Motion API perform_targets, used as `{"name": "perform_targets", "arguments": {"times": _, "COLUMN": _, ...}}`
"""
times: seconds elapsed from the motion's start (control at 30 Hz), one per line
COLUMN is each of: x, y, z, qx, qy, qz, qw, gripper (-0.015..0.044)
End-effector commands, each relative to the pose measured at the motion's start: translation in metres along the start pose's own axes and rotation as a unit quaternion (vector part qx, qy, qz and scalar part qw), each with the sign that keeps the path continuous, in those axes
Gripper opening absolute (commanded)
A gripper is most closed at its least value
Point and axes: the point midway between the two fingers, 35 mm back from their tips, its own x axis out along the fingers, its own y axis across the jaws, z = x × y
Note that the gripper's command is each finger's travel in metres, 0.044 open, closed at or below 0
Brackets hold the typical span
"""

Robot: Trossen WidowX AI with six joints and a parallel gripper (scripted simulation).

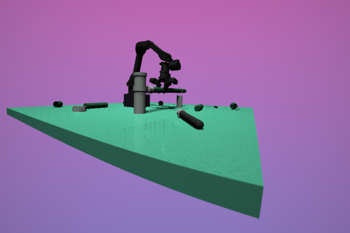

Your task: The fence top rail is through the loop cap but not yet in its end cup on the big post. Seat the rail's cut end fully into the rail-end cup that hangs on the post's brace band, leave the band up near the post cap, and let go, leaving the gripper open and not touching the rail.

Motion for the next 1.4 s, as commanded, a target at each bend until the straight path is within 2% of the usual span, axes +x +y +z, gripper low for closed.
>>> {"name": "perform_targets", "arguments": {"times": 0.0, "x": -0.0019, "y": 0.0025, "z": -0.0047, "qx": 0.002, "qy": 0.006, "qz": 0.003, "qw": 1.0, "gripper": 0.0}}
{"name": "perform_targets", "arguments": {"times": 1.37, "x": 0.0004, "y": 0.0012, "z": -0.0111, "qx": 0.001, "qy": 0.0, "qz": 0.0, "qw": 1.0, "gripper": 0.0}}
